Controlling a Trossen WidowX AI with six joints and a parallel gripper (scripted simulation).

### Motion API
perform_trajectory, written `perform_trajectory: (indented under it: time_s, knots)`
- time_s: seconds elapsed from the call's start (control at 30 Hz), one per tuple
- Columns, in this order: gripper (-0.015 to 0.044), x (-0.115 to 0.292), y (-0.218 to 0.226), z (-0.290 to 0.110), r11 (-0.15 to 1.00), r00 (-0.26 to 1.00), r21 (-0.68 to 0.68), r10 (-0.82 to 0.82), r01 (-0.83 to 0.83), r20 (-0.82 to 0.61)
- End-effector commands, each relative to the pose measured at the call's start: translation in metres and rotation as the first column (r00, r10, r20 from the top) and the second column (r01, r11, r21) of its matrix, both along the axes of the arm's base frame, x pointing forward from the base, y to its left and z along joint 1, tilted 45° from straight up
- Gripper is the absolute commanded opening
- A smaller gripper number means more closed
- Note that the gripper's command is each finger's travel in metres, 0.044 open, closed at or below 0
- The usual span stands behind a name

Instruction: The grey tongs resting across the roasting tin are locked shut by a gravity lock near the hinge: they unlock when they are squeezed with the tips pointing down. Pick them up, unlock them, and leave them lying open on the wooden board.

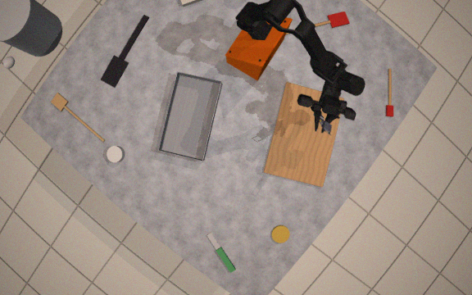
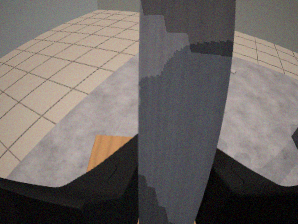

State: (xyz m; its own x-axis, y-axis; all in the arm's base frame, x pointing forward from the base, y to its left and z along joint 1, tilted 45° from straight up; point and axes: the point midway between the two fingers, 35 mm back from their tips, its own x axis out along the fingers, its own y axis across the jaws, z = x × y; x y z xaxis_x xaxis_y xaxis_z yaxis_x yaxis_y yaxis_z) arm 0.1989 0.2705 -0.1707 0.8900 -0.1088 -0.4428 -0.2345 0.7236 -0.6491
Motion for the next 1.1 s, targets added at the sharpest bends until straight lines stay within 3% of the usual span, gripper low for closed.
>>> perform_trajectory:
  time_s: [0.0, 0.63, 1.07]
  knots:
    - [-0.0150, 0.000, 0.001, 0.002, 1.000, 1.000, 0.001, 0.003, -0.003, 0.007]
    - [-0.0150, 0.000, 0.001, 0.001, 1.000, 1.000, 0.000, 0.002, -0.002, 0.005]
    - [-0.0150, 0.013, 0.005, -0.025, 0.996, 0.988, -0.060, -0.073, 0.065, -0.135]
